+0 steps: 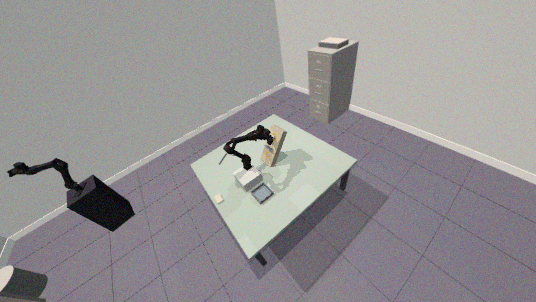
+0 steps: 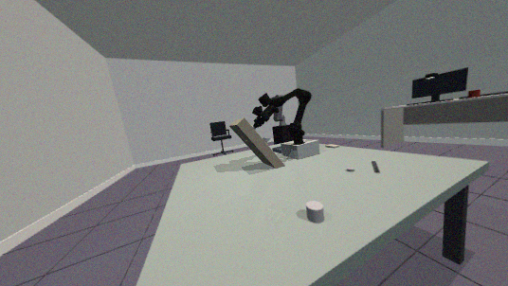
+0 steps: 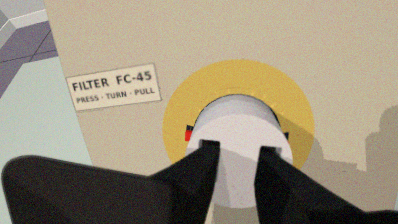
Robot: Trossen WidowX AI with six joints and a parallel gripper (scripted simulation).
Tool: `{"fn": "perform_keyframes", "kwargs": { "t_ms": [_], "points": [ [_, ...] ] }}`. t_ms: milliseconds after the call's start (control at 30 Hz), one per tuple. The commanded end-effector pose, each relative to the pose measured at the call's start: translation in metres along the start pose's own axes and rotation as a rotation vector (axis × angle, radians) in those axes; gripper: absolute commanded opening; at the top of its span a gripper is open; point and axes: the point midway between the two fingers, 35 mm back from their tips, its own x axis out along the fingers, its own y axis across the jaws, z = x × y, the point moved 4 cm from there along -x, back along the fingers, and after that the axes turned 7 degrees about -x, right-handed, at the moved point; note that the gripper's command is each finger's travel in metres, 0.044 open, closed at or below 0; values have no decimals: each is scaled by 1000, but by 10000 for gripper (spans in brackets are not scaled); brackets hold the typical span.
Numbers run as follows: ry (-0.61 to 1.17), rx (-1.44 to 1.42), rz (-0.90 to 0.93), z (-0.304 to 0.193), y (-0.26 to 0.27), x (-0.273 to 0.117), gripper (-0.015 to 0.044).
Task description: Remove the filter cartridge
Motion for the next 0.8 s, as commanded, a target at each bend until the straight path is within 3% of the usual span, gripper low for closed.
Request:
{"fn": "perform_keyframes", "kwargs": {
  "t_ms": [0, 200, 767],
  "points": [
    [-7, -17, 4, 2, 1, -18, 0],
    [-5, -37, 4, -1, 0, -41, 0],
    [-4, -38, 4, -48, -6, -36, 0]
  ]
}}
